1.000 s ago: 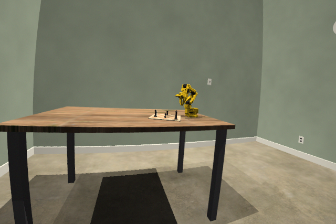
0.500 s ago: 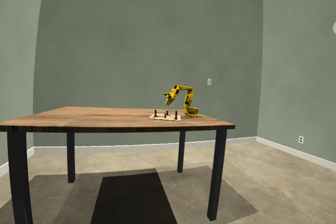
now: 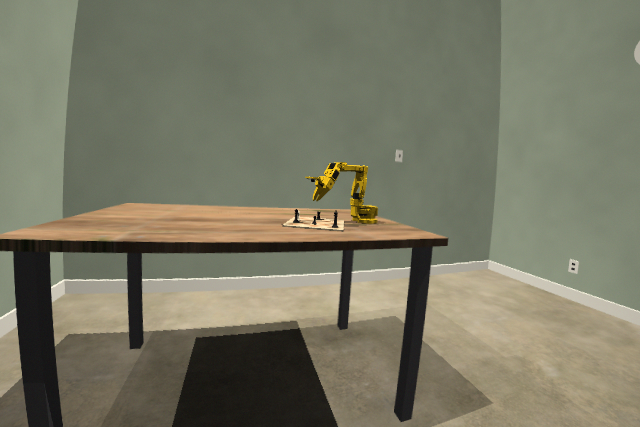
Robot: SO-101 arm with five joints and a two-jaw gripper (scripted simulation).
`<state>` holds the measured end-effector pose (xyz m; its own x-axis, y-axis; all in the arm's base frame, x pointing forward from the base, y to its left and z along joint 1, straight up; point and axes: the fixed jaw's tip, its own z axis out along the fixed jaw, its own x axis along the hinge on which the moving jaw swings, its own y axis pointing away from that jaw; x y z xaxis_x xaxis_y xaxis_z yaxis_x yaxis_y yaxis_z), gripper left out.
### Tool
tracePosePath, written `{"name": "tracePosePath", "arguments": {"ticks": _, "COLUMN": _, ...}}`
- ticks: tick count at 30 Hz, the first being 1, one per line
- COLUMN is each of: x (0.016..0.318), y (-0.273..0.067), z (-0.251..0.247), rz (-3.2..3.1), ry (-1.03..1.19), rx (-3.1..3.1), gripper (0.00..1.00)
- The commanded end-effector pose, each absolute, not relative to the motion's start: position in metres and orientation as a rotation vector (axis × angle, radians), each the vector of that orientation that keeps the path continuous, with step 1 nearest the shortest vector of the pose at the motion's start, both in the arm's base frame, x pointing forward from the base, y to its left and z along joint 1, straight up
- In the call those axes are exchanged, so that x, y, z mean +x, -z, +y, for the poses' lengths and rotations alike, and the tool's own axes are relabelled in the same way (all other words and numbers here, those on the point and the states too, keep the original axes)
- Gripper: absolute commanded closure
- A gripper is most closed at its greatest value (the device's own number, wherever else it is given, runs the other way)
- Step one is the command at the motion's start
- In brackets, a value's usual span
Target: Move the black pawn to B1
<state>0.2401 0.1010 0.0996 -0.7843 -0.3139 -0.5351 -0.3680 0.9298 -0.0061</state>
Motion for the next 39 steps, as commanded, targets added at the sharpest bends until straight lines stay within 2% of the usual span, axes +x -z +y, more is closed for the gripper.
{"name": "tracePosePath", "arguments": {"ticks": 1, "x": 0.241, "y": -0.094, "z": 0.099, "rz": 2.553, "ry": -0.132, "rx": -0.466, "gripper": 0.91}}
{"name": "tracePosePath", "arguments": {"ticks": 39, "x": 0.238, "y": -0.078, "z": 0.097, "rz": 2.555, "ry": -0.130, "rx": -0.459, "gripper": 0.91}}
